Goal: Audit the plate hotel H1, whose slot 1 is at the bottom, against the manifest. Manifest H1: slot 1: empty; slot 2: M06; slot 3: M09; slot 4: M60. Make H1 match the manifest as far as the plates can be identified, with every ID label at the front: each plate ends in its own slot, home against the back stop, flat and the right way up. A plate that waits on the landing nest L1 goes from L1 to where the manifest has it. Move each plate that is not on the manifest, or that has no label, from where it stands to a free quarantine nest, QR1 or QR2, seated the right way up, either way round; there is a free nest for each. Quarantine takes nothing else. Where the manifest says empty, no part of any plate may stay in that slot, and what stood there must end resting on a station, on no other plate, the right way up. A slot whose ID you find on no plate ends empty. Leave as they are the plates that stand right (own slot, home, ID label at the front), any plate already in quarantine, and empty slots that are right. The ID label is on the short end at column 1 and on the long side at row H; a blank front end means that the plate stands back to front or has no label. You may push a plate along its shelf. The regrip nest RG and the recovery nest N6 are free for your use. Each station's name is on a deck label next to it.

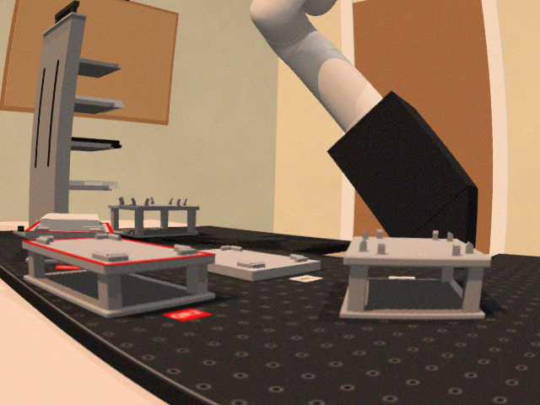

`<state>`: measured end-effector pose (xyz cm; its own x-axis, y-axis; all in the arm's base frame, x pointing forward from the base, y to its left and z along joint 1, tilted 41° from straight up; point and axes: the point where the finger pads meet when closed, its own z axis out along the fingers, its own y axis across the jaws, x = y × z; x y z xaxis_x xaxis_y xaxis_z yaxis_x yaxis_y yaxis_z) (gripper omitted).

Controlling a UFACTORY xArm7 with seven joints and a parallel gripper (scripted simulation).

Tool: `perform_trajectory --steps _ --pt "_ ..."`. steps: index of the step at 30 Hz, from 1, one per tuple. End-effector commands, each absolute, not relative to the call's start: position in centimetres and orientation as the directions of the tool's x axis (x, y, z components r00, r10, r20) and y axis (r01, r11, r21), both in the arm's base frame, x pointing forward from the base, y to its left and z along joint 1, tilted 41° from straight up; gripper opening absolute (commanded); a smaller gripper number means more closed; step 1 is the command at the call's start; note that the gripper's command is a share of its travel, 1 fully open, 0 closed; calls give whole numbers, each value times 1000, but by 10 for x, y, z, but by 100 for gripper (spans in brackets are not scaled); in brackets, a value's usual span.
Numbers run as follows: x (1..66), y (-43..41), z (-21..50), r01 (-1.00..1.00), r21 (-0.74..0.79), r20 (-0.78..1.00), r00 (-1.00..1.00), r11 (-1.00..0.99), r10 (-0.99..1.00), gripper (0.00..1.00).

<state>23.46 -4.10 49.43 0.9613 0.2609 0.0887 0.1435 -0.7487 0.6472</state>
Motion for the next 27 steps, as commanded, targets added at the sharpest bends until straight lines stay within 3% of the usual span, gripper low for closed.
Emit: perform_trajectory --steps 1,27 --pt "222 -49 499 141 649 92 961 -748 262 100" --pt "118 -107 513 141 649 92 961 -747 261 100"
